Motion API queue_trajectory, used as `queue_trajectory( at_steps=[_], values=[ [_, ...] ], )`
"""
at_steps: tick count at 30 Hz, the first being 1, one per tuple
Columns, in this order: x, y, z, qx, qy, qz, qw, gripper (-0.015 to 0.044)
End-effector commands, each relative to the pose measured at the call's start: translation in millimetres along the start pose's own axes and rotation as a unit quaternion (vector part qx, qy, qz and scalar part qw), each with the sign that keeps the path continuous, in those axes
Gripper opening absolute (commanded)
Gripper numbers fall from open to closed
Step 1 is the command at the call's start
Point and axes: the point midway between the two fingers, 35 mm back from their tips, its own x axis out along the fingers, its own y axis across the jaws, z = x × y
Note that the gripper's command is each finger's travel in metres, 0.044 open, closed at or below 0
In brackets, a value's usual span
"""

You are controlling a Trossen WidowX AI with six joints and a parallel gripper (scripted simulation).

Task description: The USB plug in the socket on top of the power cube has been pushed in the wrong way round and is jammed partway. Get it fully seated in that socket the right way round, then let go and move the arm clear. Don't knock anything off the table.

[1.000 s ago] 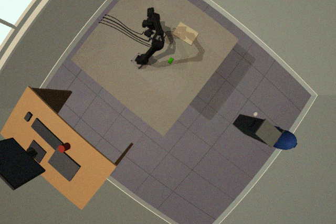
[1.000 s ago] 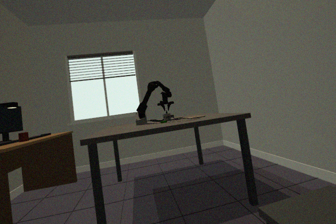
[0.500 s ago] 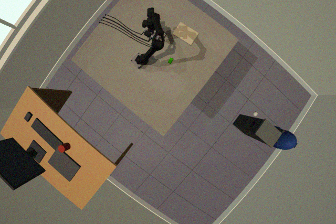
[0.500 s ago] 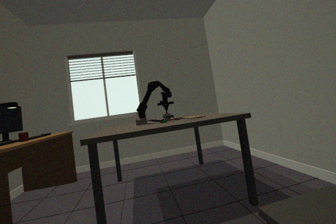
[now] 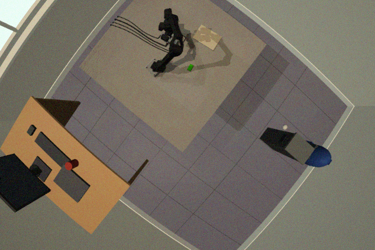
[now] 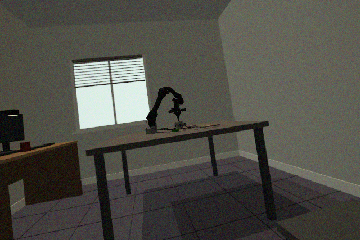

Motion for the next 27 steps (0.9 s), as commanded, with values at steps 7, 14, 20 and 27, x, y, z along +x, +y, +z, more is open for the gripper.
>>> queue_trajectory(
  at_steps=[7,14,20,27],
  values=[
    [-7.6,-0.9,0.1,0.003,-0.002,-0.001,1.0,0.0],
    [-12.3,-0.9,0.1,0.003,-0.002,-0.001,1.0,0.0],
    [-16.3,-0.8,0.2,0.003,-0.002,-0.001,1.0,0.0],
    [-21.0,-0.8,0.2,0.003,-0.002,-0.001,1.0,0.0]
  ],
)
